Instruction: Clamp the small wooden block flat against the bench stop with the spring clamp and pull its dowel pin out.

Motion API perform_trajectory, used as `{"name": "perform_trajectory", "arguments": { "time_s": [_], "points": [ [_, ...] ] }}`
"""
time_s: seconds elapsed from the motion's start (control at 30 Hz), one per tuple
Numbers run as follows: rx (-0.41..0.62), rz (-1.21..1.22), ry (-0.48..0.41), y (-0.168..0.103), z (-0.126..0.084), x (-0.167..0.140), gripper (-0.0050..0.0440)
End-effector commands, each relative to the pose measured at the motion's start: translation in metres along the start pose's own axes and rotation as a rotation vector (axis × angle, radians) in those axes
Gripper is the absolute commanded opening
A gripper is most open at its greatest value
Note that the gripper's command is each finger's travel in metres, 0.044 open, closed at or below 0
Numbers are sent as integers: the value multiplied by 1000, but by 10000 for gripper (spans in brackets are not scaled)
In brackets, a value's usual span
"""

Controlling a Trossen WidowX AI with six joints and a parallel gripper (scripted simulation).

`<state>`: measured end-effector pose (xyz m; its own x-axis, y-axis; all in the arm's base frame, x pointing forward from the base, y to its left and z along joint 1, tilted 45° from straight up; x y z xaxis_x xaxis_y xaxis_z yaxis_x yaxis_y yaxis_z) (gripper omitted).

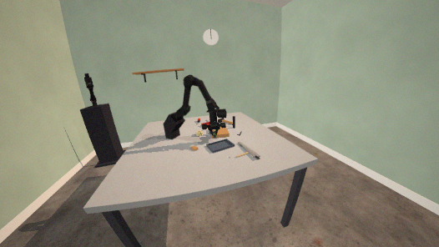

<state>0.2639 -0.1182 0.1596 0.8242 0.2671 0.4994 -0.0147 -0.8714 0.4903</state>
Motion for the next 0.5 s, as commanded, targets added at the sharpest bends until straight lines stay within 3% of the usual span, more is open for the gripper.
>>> {"name": "perform_trajectory", "arguments": {
  "time_s": [0.0, 0.47],
  "points": [
    [4, -1, -2, -2, 1, -1, 0],
    [5, -1, -2, -10, 1, 1, 0]
  ]
}}
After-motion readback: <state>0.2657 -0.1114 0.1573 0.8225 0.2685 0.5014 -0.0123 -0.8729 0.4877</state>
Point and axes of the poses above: the point midway between the two fingers, 35 mm back from their tips, its own z axis out along the fingers, its own x axis across the jaws, y = z × x, the point moved 3 cm from there along -z, back along the fingers, and after that the axes turned 13 degrees about -z, right-handed, at the moved point
